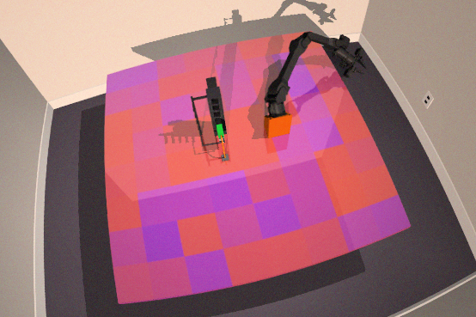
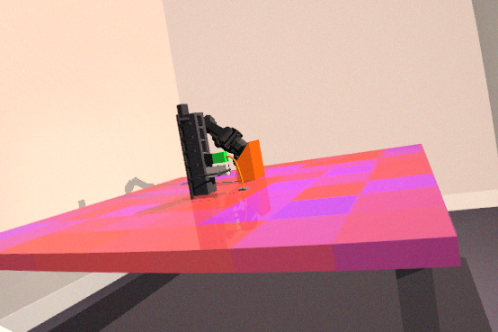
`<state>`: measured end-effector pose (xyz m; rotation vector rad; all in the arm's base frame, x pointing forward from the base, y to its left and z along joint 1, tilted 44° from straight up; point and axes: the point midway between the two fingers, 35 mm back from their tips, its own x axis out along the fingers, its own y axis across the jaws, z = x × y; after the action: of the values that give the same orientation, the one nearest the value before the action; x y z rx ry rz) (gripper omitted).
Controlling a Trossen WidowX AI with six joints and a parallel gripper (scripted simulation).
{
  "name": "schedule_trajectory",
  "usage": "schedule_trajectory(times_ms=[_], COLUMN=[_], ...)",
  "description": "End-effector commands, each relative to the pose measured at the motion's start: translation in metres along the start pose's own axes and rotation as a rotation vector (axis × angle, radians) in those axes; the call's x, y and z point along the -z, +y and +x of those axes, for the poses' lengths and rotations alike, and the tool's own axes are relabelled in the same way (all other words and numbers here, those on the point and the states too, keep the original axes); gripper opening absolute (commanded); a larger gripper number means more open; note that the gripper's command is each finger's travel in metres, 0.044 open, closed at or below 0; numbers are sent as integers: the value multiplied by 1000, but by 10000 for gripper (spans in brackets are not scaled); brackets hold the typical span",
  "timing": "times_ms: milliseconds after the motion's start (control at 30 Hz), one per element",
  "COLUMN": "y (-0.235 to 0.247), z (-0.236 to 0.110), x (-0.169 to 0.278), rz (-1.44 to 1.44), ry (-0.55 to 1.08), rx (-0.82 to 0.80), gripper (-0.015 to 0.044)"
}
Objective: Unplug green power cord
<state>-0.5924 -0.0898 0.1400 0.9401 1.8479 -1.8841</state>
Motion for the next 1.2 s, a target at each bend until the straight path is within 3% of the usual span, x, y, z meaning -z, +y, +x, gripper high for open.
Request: schedule_trajectory(times_ms=[0, 367, 1167], y=[-5, -12, 17], z=[-28, -128, -389], x=[-17, -81, -220], rz=[14, 39, -3], ry=[-31, -185, -784], rx=[20, 85, 275], gripper=[160, 160, 160])
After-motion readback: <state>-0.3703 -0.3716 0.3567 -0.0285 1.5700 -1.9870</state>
